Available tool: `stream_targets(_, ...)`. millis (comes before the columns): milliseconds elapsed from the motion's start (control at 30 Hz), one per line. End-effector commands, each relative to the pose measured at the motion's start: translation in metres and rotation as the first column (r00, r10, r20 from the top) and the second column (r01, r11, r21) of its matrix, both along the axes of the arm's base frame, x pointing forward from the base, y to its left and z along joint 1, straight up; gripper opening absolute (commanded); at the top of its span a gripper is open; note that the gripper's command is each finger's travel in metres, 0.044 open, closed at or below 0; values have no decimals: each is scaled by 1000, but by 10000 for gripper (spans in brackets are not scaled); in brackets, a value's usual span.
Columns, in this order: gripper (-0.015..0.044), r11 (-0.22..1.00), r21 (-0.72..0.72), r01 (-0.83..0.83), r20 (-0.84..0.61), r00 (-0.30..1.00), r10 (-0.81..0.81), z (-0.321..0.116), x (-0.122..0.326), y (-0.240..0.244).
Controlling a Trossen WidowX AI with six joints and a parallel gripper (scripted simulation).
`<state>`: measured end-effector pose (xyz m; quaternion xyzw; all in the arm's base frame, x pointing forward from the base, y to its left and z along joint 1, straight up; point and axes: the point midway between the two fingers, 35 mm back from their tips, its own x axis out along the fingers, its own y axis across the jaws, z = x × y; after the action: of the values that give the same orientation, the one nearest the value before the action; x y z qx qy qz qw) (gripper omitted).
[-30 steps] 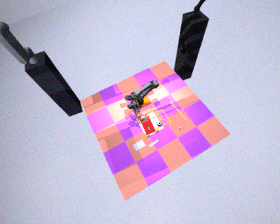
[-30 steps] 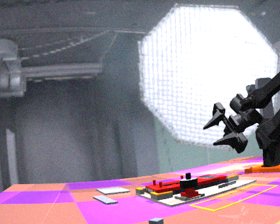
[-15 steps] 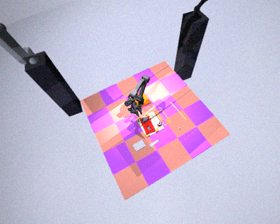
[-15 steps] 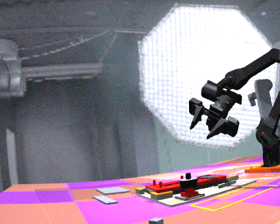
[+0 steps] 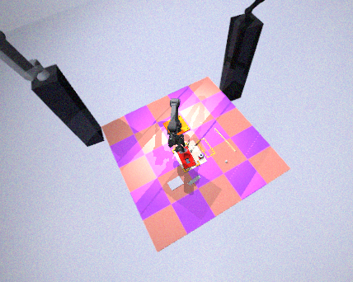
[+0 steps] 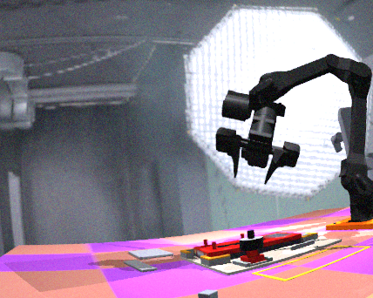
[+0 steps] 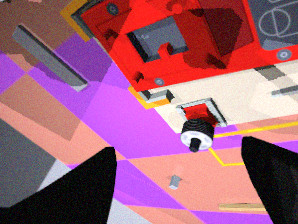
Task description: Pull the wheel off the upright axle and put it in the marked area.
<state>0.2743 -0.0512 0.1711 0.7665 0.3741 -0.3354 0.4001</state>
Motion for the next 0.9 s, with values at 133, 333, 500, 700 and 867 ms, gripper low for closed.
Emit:
stream_targets(133,300,982,-82,-168,-122,980,157,-4,30,35)
stream_targets(333,300,950,-131,-283,-231,941,249,-9,50,74)
stream_targets(500,300,905,-197,-378,-334,893,300,-17,62,105)
stream_targets(700,300,816,-304,-492,-453,828,331,-27,73,144)
stream_targets(867,300,804,-316,-504,-464,821,332,-28,74,148)
